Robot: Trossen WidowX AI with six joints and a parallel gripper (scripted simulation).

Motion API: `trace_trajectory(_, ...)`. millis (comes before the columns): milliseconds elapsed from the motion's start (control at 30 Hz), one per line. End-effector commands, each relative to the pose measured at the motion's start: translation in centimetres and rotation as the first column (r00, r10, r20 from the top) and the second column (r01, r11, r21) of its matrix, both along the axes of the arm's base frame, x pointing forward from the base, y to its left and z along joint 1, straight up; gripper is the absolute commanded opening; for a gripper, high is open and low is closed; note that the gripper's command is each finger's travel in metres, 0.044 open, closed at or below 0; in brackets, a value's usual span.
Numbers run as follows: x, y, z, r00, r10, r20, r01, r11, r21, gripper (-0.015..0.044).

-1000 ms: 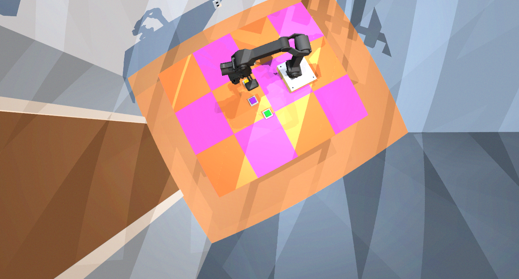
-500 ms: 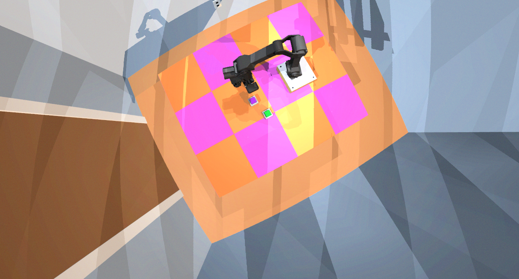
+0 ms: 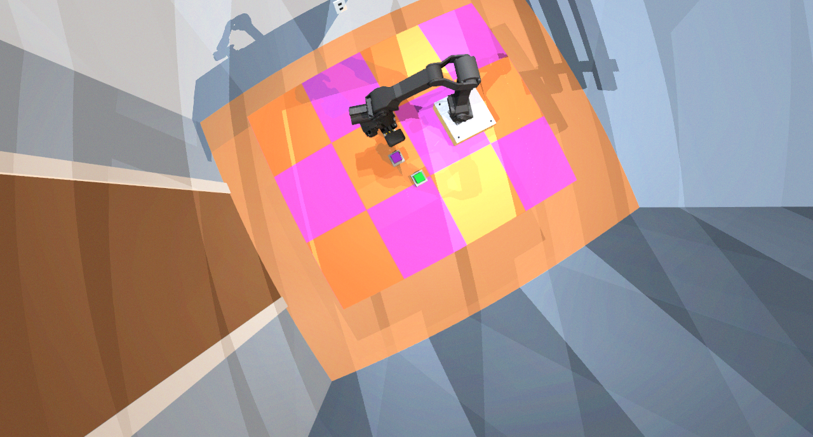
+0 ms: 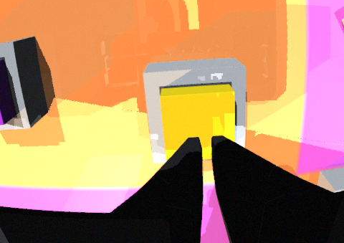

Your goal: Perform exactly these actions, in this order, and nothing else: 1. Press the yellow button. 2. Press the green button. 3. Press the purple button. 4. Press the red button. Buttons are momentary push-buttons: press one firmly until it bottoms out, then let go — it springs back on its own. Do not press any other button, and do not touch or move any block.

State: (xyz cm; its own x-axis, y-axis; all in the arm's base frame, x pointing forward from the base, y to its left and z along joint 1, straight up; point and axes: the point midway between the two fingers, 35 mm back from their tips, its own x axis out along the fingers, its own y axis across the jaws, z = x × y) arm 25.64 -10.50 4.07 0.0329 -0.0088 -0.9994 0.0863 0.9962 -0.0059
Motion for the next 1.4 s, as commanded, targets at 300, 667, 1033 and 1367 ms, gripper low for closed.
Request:
trace_trajectory(300, -0.2, 0.0, -2.4, 1.000, 0.007, -0.012, -0.007, 1.000, 0.001, 0.0020)
trace_trajectory(667, -0.2, 0.0, -3.2, 1.000, 0.007, -0.012, -0.007, 1.000, 0.001, 0.0020)
trace_trajectory(1033, -0.2, 0.0, -3.2, 1.000, 0.007, -0.012, -0.007, 1.000, 0.001, 0.0020)
trace_trajectory(1367, -0.2, 0.0, -3.2, 1.000, 0.007, -0.012, -0.007, 1.000, 0.001, 0.0020)
